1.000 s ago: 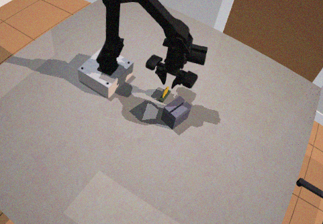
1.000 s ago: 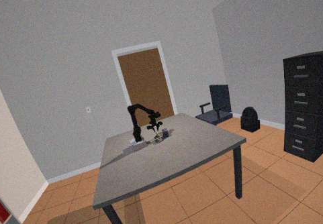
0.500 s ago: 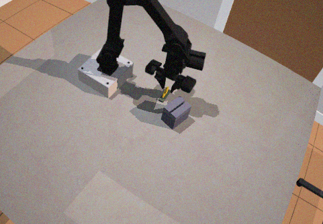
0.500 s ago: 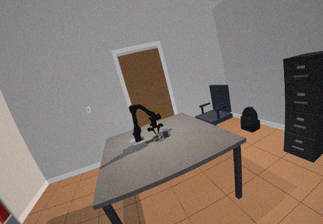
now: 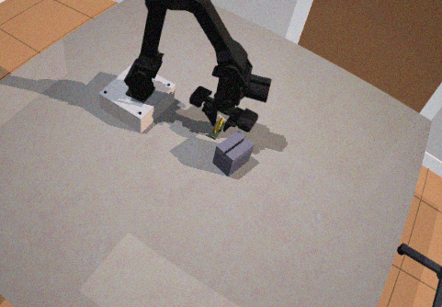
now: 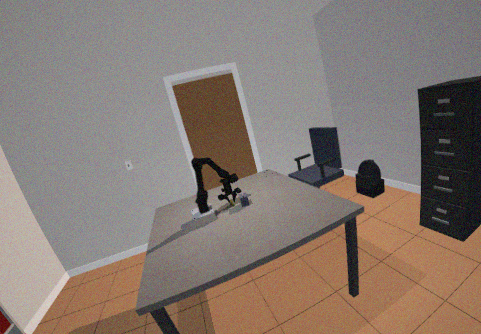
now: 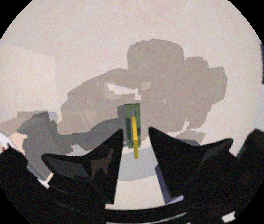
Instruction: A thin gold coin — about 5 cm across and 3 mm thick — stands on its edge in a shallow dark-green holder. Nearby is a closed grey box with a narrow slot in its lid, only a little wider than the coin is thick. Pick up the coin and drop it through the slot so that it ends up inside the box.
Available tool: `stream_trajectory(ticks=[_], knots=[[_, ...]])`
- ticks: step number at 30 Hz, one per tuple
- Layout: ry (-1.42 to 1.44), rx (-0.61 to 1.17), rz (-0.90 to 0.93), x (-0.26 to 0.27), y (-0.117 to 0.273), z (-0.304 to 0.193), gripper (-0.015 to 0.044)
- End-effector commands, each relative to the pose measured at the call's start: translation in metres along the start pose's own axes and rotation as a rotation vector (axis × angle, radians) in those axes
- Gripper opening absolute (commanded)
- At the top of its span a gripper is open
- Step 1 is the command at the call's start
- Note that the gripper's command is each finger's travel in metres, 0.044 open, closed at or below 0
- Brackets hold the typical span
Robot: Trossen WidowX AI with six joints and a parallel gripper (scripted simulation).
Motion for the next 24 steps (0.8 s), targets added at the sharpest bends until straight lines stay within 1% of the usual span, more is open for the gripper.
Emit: stream_trajectory(ticks=[1, 5, 9, 17, 24], knots=[[0.004, 0.007, 0.005, 0.002, -0.004, -0.001, 0.0134], [0.004, 0.007, 0.005, 0.002, -0.004, -0.001, 0.0029], [0.004, 0.007, 0.005, 0.002, -0.004, -0.001, 0.0003], [0.004, 0.007, 0.005, 0.002, -0.002, -0.001, 0.0], [0.004, 0.007, 0.005, -0.001, 0.014, 0.0, 0.0]])
Point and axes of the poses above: the point midway between the two fingers, 35 mm back from their tips, its own y axis back along the fingers, its own x axis across the jaws, z = x × y, the point moved 9 cm from there along y, back along the fingers, and after that the axes turned 2 degrees about -y, right-handed, at the moved point
